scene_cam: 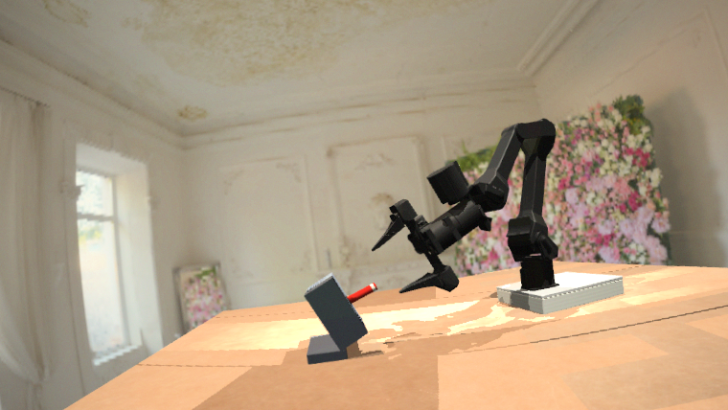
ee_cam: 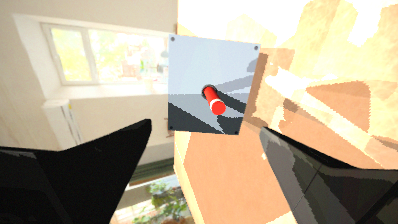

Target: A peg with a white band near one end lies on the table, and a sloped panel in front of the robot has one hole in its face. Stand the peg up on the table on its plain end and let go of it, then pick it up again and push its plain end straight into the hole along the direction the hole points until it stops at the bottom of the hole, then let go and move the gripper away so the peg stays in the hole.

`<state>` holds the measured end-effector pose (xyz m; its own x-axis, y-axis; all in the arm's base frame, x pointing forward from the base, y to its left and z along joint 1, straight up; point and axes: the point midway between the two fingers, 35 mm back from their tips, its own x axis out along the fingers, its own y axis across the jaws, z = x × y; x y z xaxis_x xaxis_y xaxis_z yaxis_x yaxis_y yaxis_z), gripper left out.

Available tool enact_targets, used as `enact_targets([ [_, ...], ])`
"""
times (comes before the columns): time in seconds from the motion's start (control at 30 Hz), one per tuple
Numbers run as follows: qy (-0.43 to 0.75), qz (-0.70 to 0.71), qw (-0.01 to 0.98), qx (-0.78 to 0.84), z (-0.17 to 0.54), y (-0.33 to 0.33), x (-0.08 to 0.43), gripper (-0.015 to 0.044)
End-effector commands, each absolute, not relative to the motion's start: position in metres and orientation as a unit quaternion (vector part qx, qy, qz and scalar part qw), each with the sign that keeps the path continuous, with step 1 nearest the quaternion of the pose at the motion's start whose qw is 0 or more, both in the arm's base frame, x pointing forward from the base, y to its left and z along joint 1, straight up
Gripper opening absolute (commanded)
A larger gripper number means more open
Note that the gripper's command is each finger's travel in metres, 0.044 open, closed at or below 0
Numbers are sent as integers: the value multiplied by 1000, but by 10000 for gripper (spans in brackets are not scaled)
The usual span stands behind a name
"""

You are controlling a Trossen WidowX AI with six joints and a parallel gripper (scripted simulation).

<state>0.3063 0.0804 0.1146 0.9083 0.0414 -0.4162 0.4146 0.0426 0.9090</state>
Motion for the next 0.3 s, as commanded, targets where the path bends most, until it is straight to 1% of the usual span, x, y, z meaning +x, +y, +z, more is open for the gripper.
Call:
enact_targets([
  [0.0, 164, -132, 701, 682, 118, 80, 303, 440],
  [0.27, 165, -131, 701, 682, 120, 80, 297, 440],
])
